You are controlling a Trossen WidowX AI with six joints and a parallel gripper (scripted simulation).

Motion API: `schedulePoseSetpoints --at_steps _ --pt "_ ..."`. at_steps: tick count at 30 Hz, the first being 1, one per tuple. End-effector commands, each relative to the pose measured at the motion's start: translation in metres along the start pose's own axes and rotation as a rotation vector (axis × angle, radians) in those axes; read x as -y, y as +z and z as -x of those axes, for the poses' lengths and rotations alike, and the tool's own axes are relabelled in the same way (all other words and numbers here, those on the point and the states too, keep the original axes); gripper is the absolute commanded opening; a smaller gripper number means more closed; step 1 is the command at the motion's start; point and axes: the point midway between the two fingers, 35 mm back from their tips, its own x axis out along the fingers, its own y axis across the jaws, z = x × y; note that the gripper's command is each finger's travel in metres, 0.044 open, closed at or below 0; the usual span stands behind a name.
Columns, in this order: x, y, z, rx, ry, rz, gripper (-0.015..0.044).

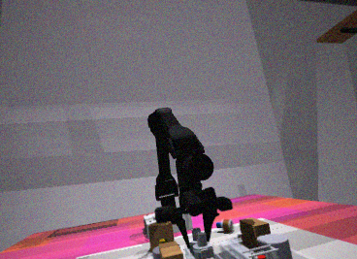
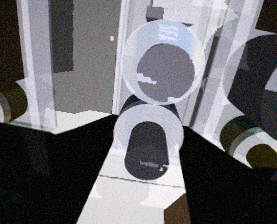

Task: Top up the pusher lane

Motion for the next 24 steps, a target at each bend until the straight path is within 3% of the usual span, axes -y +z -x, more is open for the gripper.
schedulePoseSetpoints --at_steps 1,24 --pt "0.0004 0.0012 0.0002 0.009 -0.002 0.005 0.0" --pt "0.0004 -0.0027 0.0001 0.008 -0.002 0.005 0.0"
